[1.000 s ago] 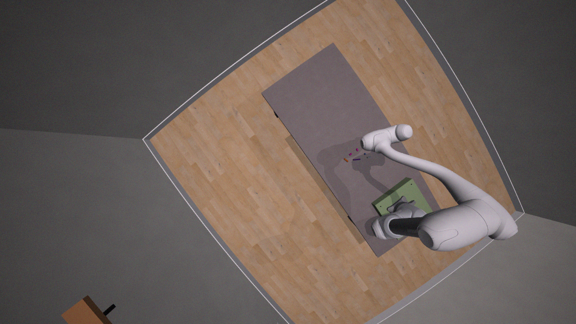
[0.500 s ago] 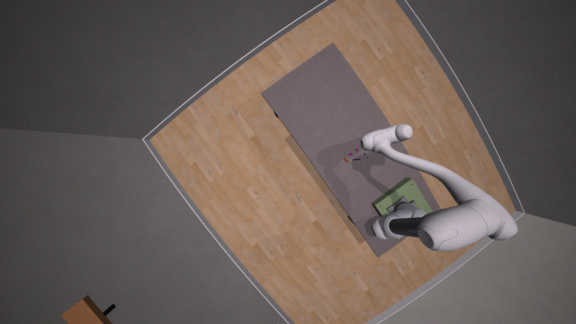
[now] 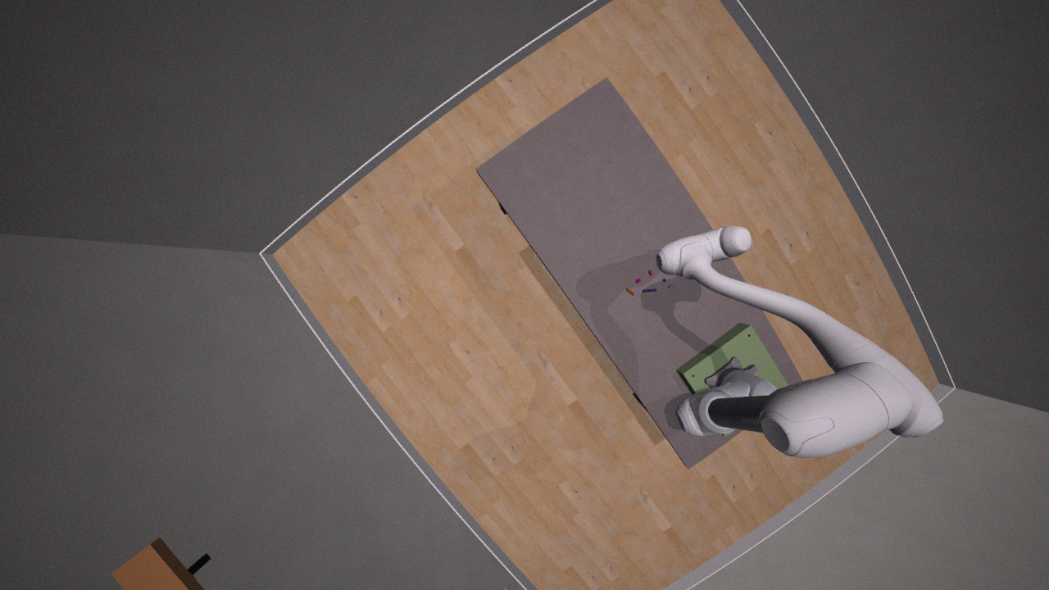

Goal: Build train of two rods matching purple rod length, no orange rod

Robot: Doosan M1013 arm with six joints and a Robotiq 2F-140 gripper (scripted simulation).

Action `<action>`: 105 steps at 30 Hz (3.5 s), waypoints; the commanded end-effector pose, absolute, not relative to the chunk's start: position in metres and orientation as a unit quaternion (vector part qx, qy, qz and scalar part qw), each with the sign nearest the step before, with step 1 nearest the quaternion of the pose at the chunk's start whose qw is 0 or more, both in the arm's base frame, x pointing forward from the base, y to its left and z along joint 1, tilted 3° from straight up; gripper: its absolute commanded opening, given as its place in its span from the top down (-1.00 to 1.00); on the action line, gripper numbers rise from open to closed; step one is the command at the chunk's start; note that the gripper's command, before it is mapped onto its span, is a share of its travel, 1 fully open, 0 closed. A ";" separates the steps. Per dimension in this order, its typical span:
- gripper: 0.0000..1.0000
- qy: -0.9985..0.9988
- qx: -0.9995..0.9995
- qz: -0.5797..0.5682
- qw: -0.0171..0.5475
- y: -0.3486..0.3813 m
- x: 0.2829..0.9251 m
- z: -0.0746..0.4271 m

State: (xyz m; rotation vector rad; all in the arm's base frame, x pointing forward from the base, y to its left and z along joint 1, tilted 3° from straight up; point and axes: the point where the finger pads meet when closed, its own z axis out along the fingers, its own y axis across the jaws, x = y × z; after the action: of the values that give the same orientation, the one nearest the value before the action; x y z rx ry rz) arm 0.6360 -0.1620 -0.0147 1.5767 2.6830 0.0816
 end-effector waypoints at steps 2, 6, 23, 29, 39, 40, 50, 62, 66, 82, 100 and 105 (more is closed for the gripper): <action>0.94 0.862 0.506 0.026 0.014 -0.162 0.636 -0.015; 0.94 0.862 0.506 0.026 0.014 -0.162 0.636 -0.015; 0.94 0.862 0.506 0.026 0.014 -0.163 0.634 0.018; 0.94 0.862 0.506 0.026 0.014 -0.164 0.632 0.062; 0.94 0.862 0.506 0.026 0.014 -0.165 0.631 0.085; 0.94 0.862 0.506 0.026 0.014 -0.165 0.631 0.085; 0.94 0.810 0.585 0.028 0.012 -0.138 0.605 0.086; 0.94 0.695 0.719 0.029 0.007 -0.092 0.554 0.084; 0.94 0.678 0.735 0.029 0.006 -0.087 0.546 0.084; 0.94 0.678 0.735 0.029 0.006 -0.086 0.547 0.080; 0.94 0.678 0.735 0.029 0.006 -0.084 0.550 0.020; 0.94 0.678 0.735 0.029 0.006 -0.084 0.551 0.004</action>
State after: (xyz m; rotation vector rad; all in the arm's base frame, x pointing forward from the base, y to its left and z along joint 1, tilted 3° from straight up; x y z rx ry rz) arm 0.5497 -0.0840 0.0138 2.2995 2.1212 0.0911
